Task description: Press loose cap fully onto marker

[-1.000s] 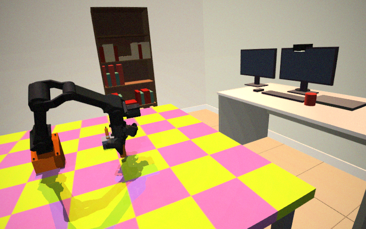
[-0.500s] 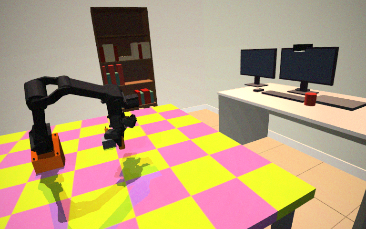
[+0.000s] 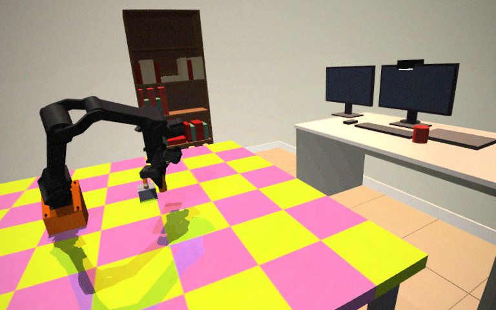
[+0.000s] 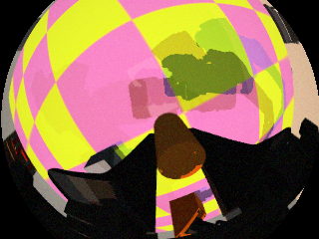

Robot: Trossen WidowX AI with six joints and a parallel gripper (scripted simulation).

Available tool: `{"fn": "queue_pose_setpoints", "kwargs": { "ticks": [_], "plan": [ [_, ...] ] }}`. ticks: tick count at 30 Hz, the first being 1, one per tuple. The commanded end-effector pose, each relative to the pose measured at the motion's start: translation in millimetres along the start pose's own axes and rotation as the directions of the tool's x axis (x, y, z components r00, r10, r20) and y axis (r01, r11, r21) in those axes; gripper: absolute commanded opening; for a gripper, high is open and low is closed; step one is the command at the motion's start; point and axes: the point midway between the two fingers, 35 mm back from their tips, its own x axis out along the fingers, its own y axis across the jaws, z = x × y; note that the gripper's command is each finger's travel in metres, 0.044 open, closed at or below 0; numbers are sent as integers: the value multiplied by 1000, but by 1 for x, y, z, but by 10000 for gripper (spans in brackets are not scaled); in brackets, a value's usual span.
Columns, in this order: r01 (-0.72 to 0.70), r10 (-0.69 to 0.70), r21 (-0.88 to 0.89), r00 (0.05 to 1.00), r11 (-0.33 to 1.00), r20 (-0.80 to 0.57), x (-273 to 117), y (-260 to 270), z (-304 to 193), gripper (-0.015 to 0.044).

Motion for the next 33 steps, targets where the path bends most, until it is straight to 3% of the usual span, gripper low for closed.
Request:
{"fn": "queue_pose_setpoints", "kwargs": {
  "ticks": [1,33],
  "plan": [
    [-11,11,2,1000,1000,-4,-6,17,-7,0],
    [-2,2,2,1000,1000,-10,-44,110,-86,0]
  ]
}}
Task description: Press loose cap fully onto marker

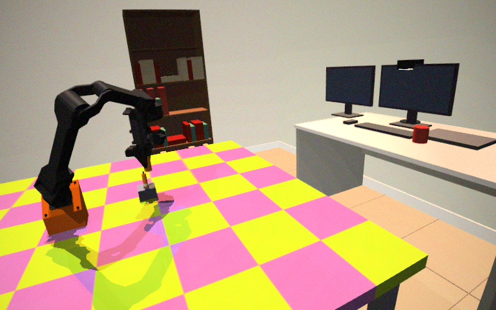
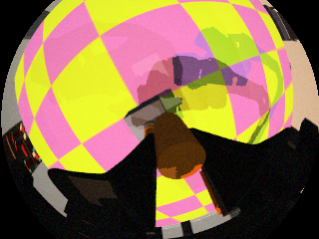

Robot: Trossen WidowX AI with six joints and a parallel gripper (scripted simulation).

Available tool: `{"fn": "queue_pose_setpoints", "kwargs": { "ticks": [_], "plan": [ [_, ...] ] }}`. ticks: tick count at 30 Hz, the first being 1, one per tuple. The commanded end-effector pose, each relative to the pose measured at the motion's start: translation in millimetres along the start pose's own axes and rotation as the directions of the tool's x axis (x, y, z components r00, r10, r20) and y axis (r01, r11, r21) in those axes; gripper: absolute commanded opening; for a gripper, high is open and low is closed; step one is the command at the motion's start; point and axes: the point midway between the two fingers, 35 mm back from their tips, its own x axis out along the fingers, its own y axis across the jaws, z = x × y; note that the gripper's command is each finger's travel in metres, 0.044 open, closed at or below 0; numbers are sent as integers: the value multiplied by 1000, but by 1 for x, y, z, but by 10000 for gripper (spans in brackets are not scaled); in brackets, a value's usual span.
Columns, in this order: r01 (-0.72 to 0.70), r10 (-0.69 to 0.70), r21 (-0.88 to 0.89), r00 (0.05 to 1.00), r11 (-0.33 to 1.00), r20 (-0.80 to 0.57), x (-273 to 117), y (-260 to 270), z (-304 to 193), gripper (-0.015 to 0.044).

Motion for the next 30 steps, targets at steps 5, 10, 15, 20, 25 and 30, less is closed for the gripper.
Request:
{"fn": "queue_pose_setpoints", "kwargs": {
  "ticks": [5,10,15,20,25,30],
  "plan": [
    [14,-14,8,1000,1000,3,-9,20,-26,0],
    [17,-17,9,1000,1000,4,-10,23,-30,0],
    [18,-18,9,1000,1000,4,-5,22,-30,0],
    [17,-17,9,1000,1000,5,-2,22,-30,0],
    [17,-17,9,1000,1000,5,6,23,-30,0],
    [17,-17,9,1000,1000,5,14,23,-29,0]
  ]
}}
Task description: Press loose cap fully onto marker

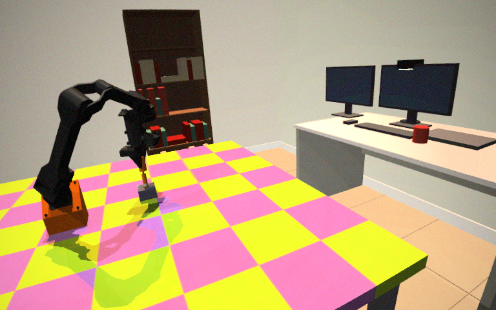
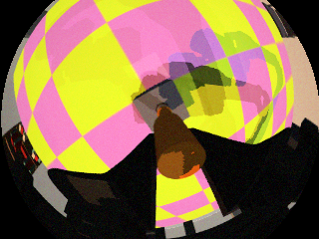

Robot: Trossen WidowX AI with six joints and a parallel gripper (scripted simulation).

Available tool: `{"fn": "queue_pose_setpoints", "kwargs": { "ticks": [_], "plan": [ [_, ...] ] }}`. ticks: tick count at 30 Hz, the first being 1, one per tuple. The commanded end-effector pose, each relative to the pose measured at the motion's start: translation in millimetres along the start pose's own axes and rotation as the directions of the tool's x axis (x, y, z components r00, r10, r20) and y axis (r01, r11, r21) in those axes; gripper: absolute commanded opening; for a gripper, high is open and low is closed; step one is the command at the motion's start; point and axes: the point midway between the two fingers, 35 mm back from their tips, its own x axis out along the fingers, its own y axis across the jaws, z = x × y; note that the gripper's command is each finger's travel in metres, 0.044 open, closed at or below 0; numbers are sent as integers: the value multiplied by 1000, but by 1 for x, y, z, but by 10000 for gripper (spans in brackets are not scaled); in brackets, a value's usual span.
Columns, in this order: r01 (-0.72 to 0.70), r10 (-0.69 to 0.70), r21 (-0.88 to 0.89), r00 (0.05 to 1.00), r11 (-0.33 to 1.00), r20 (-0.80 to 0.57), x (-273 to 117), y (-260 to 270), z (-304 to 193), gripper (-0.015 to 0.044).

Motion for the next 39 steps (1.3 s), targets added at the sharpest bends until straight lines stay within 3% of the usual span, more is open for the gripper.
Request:
{"fn": "queue_pose_setpoints", "kwargs": {
  "ticks": [1,35,39],
  "plan": [
    [4,-4,-5,1000,1000,3,8,-1,0,0],
    [6,-6,-5,1000,1000,4,44,-2,-1,0],
    [5,-5,-1,1000,1000,0,44,-2,-1,105]
  ]
}}
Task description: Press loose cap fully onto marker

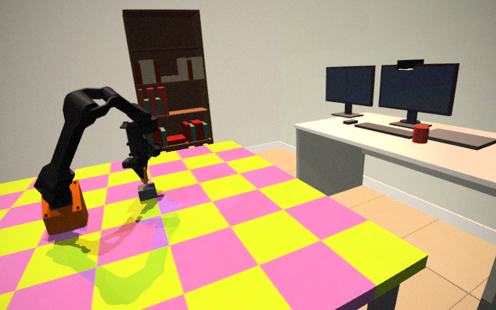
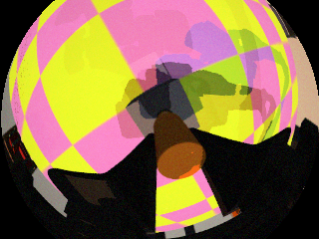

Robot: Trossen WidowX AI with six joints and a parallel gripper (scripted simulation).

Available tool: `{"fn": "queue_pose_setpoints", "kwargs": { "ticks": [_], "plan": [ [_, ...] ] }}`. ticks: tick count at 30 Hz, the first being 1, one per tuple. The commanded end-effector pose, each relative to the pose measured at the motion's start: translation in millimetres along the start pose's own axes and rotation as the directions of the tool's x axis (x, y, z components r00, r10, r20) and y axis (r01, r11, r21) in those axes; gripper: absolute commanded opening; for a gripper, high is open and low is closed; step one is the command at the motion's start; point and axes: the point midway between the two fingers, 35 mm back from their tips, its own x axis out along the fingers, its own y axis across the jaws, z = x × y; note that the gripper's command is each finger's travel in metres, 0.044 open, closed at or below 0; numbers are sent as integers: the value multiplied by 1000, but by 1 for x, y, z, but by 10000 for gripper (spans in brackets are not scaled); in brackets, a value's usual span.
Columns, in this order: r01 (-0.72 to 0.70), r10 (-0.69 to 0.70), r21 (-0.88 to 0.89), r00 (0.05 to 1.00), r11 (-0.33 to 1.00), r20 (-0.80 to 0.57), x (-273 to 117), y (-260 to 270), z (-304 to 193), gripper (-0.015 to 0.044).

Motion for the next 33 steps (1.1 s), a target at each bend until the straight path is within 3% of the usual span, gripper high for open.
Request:
{"fn": "queue_pose_setpoints", "kwargs": {
  "ticks": [1,13,17,22,27,29,33],
  "plan": [
    [0,0,0,1000,1000,0,0,0,0,131],
    [0,0,0,1000,1000,0,0,0,0,440],
    [-1,1,0,1000,1000,0,-10,1,1,440],
    [-2,2,-1,1000,1000,-2,-73,1,0,440],
    [-2,2,-1,1000,1000,-2,-75,1,-1,440],
    [-2,2,-52,1000,999,-2,-74,0,-1,387],
    [0,1,-339,1000,941,1,-67,-1,-3,282]
  ]
}}
